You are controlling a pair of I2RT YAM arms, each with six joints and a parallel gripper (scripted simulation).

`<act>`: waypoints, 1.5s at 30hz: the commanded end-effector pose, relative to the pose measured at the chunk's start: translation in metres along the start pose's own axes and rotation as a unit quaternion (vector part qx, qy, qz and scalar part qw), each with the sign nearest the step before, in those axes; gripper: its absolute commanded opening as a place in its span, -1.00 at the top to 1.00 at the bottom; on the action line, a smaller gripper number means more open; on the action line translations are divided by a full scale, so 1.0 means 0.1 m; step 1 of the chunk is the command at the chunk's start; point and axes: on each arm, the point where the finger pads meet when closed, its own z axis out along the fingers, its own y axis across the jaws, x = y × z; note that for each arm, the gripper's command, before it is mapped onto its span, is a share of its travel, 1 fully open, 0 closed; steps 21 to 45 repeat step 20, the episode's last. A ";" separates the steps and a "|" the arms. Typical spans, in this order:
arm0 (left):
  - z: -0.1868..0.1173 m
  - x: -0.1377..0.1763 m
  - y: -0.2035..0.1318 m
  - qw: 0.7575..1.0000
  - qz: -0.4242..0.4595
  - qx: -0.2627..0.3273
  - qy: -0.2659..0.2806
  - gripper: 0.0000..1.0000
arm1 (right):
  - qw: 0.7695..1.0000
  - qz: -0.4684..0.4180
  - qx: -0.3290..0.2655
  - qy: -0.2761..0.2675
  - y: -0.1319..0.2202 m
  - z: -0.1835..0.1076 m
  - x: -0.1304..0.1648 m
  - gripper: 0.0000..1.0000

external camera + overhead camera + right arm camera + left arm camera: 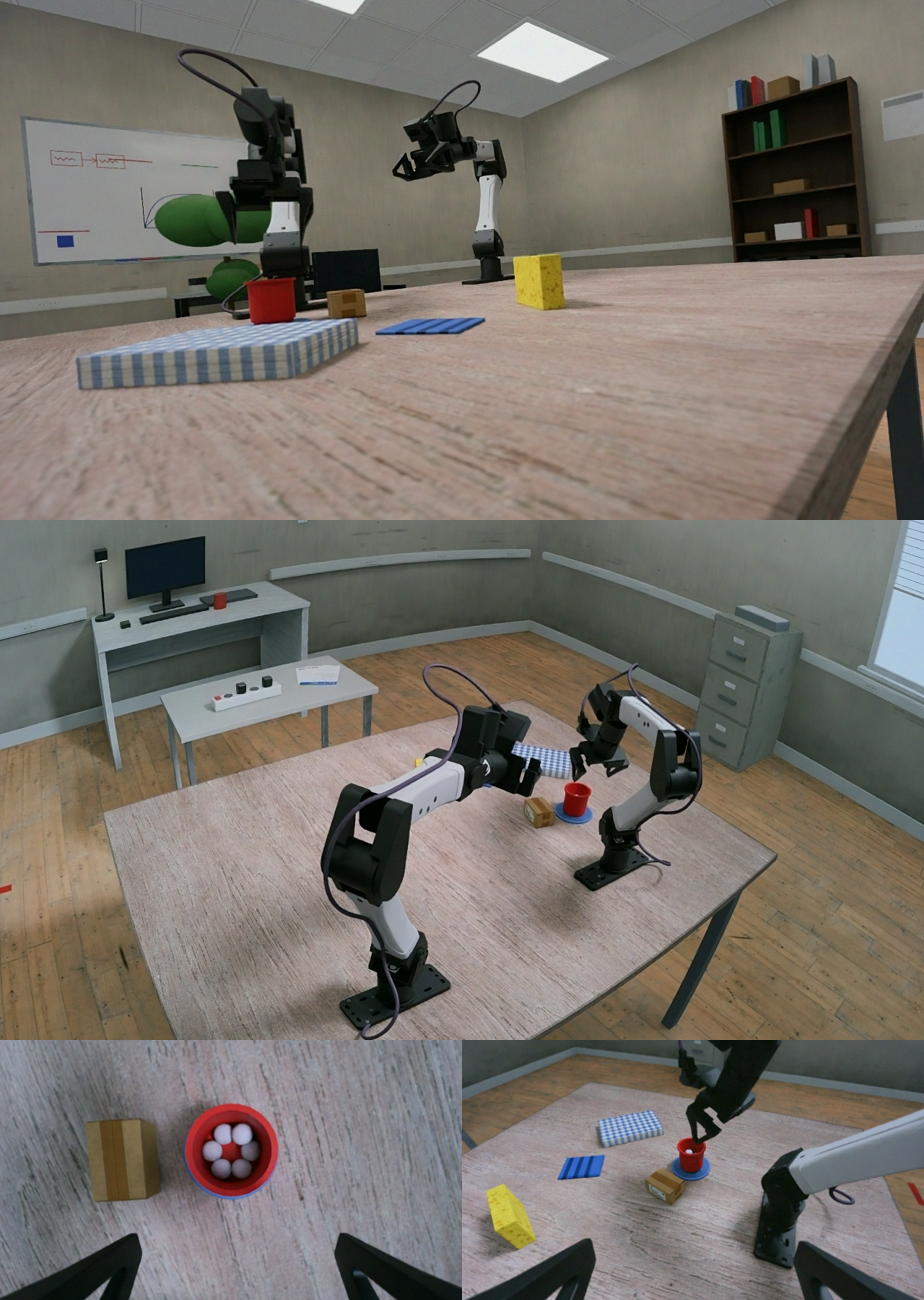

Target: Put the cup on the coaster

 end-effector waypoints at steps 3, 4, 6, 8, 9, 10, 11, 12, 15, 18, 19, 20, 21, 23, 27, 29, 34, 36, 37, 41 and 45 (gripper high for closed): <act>-0.04 -0.20 0.03 0.999 0.000 -0.009 -0.042 -1.00 | 0.999 0.012 0.006 -0.029 -0.01 -0.01 -0.11 -1.00; -0.04 -0.20 0.03 0.999 0.000 -0.009 -0.042 -1.00 | 0.999 0.012 0.006 -0.029 -0.01 -0.01 -0.11 -1.00; -0.04 -0.21 0.03 0.999 0.000 -0.009 -0.043 -1.00 | 0.999 0.011 0.006 -0.032 -0.01 -0.02 -0.12 -1.00; -0.04 -0.21 0.03 0.999 0.000 -0.009 -0.043 -1.00 | 0.999 0.011 0.005 -0.032 -0.01 -0.02 -0.12 -1.00; -0.04 -0.21 0.03 0.999 0.000 -0.009 -0.043 -1.00 | 0.999 0.011 0.005 -0.032 0.00 -0.02 -0.12 -1.00; -0.04 -0.21 0.03 0.999 0.000 -0.009 -0.043 -1.00 | 0.999 0.011 0.005 -0.032 0.00 -0.02 -0.12 -1.00; -0.04 -0.21 0.03 0.999 0.000 -0.009 -0.043 -1.00 | 0.999 0.011 0.005 -0.032 0.00 -0.02 -0.12 -1.00; -0.04 -0.21 0.03 0.999 0.000 -0.009 -0.043 -1.00 | 0.999 0.011 0.005 -0.032 0.00 -0.02 -0.12 -1.00; -0.04 -0.21 0.03 0.999 0.000 -0.009 -0.043 -1.00 | 0.999 0.011 0.005 -0.032 0.00 -0.02 -0.12 -1.00; -0.04 -0.21 0.03 0.999 0.000 -0.009 -0.043 -1.00 | 0.999 0.011 0.005 -0.032 0.00 -0.02 -0.12 -1.00; -0.04 -0.21 0.03 0.999 0.000 -0.009 -0.043 -1.00 | 0.999 0.011 0.005 -0.032 0.00 -0.02 -0.12 -1.00; -0.04 -0.21 0.03 0.999 0.000 -0.009 -0.043 -1.00 | 0.999 0.011 0.005 -0.032 0.00 -0.02 -0.12 -1.00; -0.04 -0.21 0.03 0.999 0.000 -0.009 -0.043 -1.00 | 0.999 0.011 0.005 -0.032 0.00 -0.02 -0.12 -1.00; -0.04 -0.21 0.03 0.999 0.000 -0.009 -0.043 -1.00 | 0.999 0.011 0.005 -0.032 0.00 -0.02 -0.12 -1.00; -0.04 -0.21 0.03 0.999 0.000 -0.009 -0.043 -1.00 | 0.999 0.011 0.005 -0.032 0.00 -0.02 -0.12 -1.00; -0.04 -0.21 0.03 0.999 0.000 -0.009 -0.043 -1.00 | 0.999 0.011 0.005 -0.032 0.00 -0.02 -0.12 -1.00; -0.04 -0.21 0.03 0.999 0.000 -0.009 -0.043 -1.00 | 0.999 0.011 0.005 -0.032 0.00 -0.02 -0.12 -1.00; -0.04 -0.21 0.03 0.999 0.000 -0.009 -0.043 -1.00 | 0.999 0.011 0.005 -0.032 0.00 -0.02 -0.12 -1.00; -0.04 -0.21 0.03 0.999 0.000 -0.009 -0.043 -1.00 | 0.999 0.011 0.005 -0.032 0.00 -0.02 -0.12 -1.00; -0.04 -0.21 0.03 0.999 0.000 -0.009 -0.043 -1.00 | 0.999 0.011 0.005 -0.032 0.00 -0.02 -0.12 -1.00; -0.04 -0.21 0.03 0.999 0.000 -0.009 -0.043 -1.00 | 0.999 0.011 0.005 -0.032 0.00 -0.02 -0.12 -1.00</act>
